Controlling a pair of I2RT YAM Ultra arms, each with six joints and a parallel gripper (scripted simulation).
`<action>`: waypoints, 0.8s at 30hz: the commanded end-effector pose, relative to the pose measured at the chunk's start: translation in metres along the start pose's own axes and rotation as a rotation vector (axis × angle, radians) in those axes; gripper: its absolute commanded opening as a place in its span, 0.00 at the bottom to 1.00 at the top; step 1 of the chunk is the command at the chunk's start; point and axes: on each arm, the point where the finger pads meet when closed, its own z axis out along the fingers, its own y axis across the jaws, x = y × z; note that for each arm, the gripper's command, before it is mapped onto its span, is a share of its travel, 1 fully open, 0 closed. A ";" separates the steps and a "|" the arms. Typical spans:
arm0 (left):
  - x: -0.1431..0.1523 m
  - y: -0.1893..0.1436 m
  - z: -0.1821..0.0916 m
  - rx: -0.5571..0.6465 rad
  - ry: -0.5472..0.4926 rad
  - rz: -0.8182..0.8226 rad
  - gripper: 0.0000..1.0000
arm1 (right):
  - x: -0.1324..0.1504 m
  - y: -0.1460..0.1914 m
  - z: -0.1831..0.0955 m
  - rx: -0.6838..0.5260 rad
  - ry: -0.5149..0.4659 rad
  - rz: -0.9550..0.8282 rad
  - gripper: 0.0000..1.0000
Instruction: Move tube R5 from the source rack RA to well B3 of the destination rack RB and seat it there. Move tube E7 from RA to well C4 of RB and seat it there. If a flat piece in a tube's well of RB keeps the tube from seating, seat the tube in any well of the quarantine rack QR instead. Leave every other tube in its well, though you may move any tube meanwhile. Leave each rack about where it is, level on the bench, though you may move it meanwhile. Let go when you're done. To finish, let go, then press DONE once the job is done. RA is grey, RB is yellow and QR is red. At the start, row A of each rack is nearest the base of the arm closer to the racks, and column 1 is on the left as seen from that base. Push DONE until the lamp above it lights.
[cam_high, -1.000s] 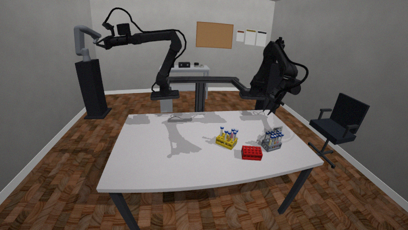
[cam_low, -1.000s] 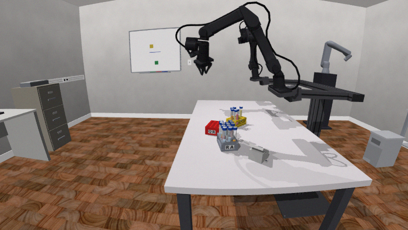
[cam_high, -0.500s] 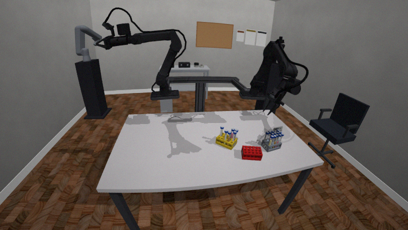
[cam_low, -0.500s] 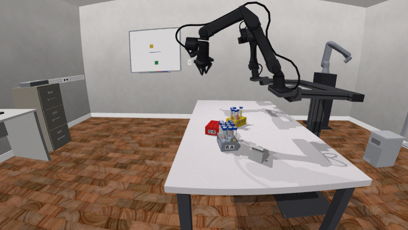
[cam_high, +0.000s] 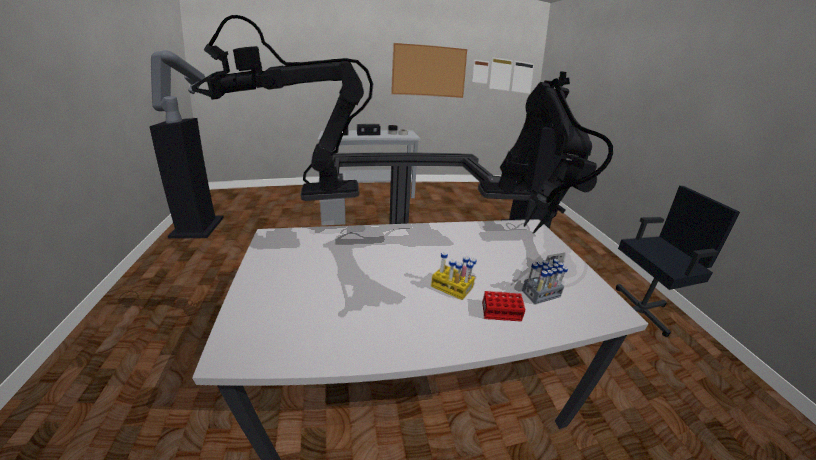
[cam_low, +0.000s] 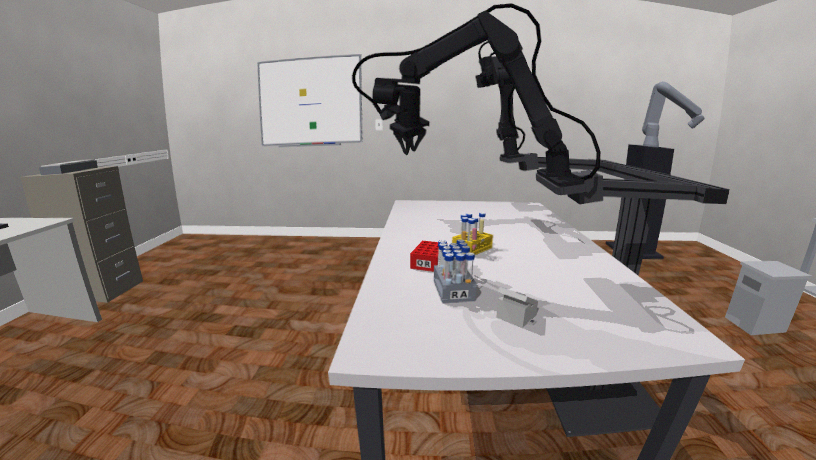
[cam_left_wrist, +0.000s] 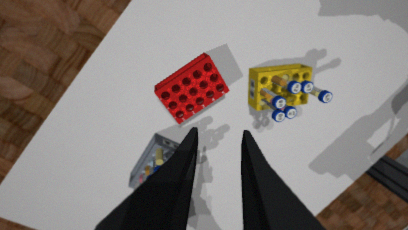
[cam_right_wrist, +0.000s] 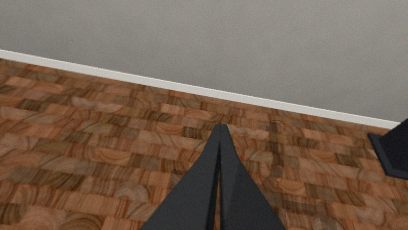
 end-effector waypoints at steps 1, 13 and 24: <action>0.011 -0.003 0.019 -0.028 0.045 -0.062 0.30 | -0.025 -0.008 -0.012 0.022 -0.050 0.009 0.00; 0.041 -0.008 0.045 -0.120 0.107 -0.189 0.30 | -0.025 -0.008 -0.012 0.022 -0.050 0.009 0.00; 0.090 -0.014 0.085 -0.208 0.200 -0.324 0.30 | -0.025 -0.008 -0.012 0.022 -0.050 0.009 0.00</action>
